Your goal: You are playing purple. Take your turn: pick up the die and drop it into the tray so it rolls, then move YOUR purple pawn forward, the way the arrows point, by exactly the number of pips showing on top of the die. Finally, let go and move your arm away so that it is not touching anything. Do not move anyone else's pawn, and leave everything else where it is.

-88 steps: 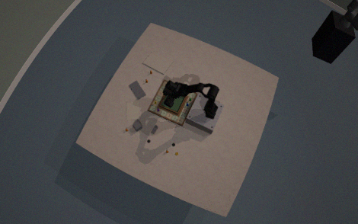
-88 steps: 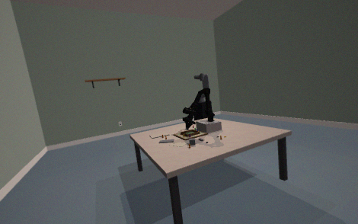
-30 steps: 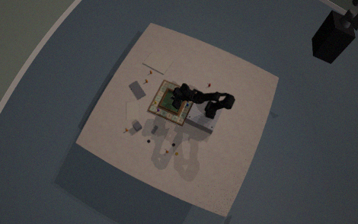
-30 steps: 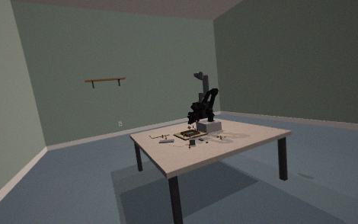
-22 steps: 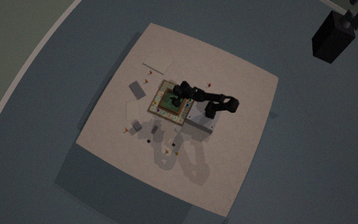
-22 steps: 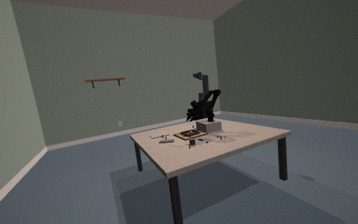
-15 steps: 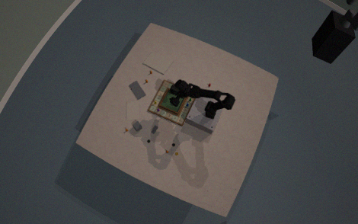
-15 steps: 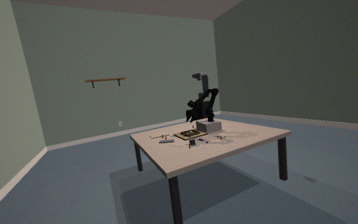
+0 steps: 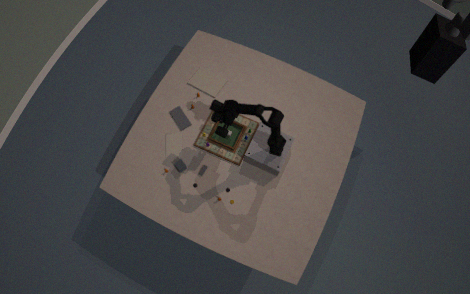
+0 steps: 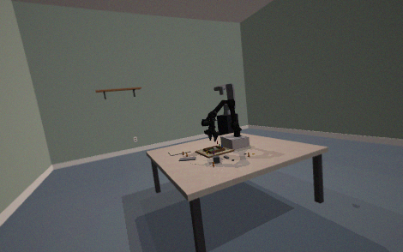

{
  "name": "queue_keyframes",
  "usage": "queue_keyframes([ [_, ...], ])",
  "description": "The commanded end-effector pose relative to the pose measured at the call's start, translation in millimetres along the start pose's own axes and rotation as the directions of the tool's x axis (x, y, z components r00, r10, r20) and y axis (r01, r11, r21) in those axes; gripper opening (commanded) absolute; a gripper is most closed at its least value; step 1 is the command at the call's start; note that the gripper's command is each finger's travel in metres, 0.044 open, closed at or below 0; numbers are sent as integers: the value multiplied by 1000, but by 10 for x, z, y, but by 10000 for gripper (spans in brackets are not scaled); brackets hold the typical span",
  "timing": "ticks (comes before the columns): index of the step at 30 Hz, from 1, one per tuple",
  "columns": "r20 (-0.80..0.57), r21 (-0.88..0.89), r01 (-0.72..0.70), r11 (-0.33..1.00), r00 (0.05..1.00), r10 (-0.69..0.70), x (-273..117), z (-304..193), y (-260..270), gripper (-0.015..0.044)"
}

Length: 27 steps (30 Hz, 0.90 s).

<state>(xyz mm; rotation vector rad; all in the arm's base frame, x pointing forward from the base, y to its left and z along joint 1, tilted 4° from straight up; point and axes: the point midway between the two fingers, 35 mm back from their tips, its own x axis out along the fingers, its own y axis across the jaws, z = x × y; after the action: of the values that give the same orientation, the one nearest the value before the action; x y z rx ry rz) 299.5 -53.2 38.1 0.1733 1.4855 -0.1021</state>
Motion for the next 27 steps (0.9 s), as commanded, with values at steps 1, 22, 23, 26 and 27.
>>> queue_keyframes([
  [1,2,13,-2,1000,1000,2,-4,16,31,387],
  [22,-75,324,17,946,997,8,362,624,1130,200],
  [23,-75,324,17,946,997,8,419,620,1130,200],
  [26,-75,324,17,946,997,8,493,614,1130,200],
  [27,-75,324,17,946,997,8,493,614,1130,200],
])
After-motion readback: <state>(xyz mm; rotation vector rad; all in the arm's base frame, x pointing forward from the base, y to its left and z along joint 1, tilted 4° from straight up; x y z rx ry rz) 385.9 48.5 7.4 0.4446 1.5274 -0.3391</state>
